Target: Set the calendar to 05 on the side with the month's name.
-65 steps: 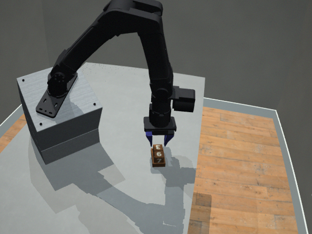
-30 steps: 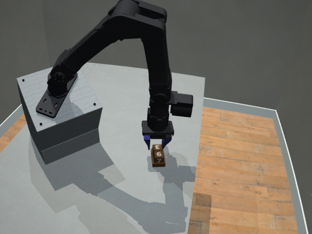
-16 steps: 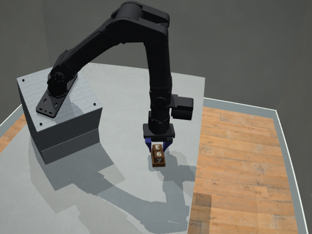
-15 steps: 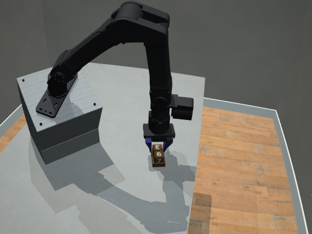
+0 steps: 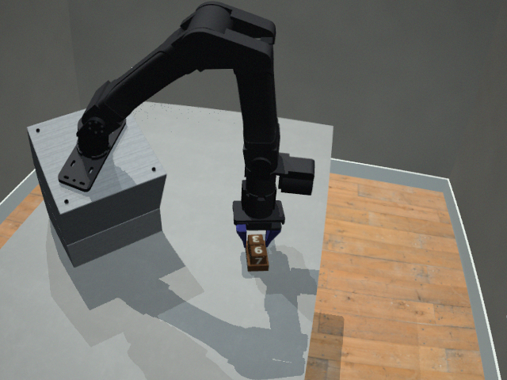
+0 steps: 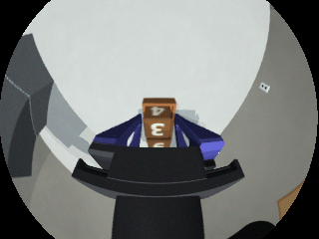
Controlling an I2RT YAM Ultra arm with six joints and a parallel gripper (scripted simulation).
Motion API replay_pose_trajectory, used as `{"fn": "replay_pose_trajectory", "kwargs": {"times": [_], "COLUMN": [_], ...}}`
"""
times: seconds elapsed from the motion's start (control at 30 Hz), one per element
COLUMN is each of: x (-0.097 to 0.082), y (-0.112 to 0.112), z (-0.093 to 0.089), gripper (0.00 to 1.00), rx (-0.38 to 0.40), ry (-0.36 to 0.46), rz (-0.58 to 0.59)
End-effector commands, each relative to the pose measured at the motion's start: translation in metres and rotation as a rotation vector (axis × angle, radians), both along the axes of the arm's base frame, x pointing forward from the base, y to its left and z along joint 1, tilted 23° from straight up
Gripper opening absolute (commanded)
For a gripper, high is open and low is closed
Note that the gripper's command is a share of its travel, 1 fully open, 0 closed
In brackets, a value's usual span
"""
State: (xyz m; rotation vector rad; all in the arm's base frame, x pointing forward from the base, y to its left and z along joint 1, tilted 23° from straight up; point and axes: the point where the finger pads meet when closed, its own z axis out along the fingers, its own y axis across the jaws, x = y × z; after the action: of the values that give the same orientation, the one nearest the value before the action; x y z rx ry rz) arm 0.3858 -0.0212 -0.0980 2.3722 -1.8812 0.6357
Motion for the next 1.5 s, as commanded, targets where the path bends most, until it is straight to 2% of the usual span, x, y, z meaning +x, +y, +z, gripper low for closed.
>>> {"fn": "replay_pose_trajectory", "kwargs": {"times": [0.0, 0.57, 0.6, 1.47], "x": [0.0032, 0.0032, 0.0032, 0.0032], "y": [0.0034, 0.0034, 0.0034, 0.0034], "z": [0.0026, 0.0026, 0.0026, 0.0026], "gripper": [0.47, 0.47, 0.27, 0.27], "rx": [0.014, 0.014, 0.014, 0.014], "ry": [-0.009, -0.009, -0.009, -0.009], "rz": [0.007, 0.007, 0.007, 0.007]}}
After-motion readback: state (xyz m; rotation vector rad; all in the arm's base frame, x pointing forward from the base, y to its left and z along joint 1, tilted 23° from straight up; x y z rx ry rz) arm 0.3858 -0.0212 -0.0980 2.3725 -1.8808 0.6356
